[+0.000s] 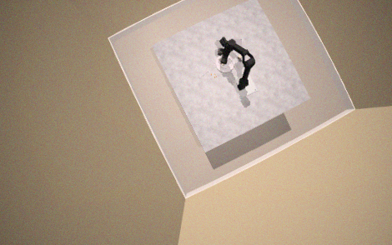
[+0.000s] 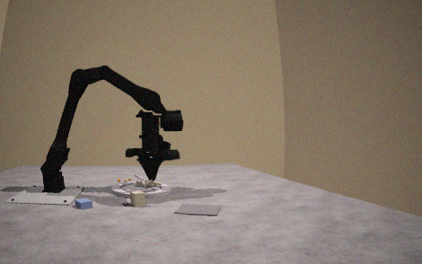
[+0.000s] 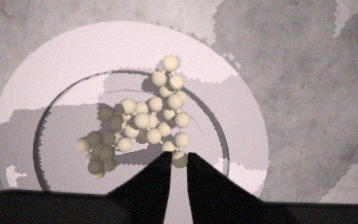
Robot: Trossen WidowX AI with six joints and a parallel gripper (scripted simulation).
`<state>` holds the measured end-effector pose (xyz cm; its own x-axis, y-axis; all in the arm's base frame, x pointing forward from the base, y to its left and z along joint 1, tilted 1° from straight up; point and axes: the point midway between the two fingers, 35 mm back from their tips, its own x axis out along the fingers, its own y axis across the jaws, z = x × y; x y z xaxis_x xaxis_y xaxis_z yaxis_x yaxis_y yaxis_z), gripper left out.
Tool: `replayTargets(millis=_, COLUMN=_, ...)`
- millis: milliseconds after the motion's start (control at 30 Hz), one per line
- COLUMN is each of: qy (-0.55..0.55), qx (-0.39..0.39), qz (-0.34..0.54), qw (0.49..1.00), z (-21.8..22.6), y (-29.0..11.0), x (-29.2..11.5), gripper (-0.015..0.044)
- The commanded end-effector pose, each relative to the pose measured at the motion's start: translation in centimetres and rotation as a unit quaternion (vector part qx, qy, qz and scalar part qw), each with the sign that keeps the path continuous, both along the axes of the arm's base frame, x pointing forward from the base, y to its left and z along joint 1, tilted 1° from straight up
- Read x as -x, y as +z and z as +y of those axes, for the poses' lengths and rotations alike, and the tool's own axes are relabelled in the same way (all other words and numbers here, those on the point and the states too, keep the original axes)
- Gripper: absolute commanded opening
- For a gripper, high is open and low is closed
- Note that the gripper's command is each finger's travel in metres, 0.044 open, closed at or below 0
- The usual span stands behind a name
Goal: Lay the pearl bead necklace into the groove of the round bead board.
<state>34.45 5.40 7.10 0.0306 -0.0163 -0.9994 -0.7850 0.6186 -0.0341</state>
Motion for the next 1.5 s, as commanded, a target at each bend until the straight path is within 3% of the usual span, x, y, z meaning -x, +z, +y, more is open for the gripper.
replayTargets(millis=0, qy=0.001, qx=0.001, qz=0.001, qw=1.0, z=-0.1, y=-0.7, x=0.0, gripper=0.0)
replayTargets(millis=367, qy=0.001, qx=0.001, qz=0.001, qw=1.0, z=-0.1, y=-1.8, x=0.0, gripper=0.0)
replayTargets(millis=933, qy=0.001, qx=0.0, qz=0.0, qw=1.0, z=-0.1, y=-0.3, x=0.0, gripper=0.044)
replayTargets(millis=1467, qy=0.001, qx=0.001, qz=0.001, qw=1.0, z=-0.1, y=0.5, x=0.1, gripper=0.044)
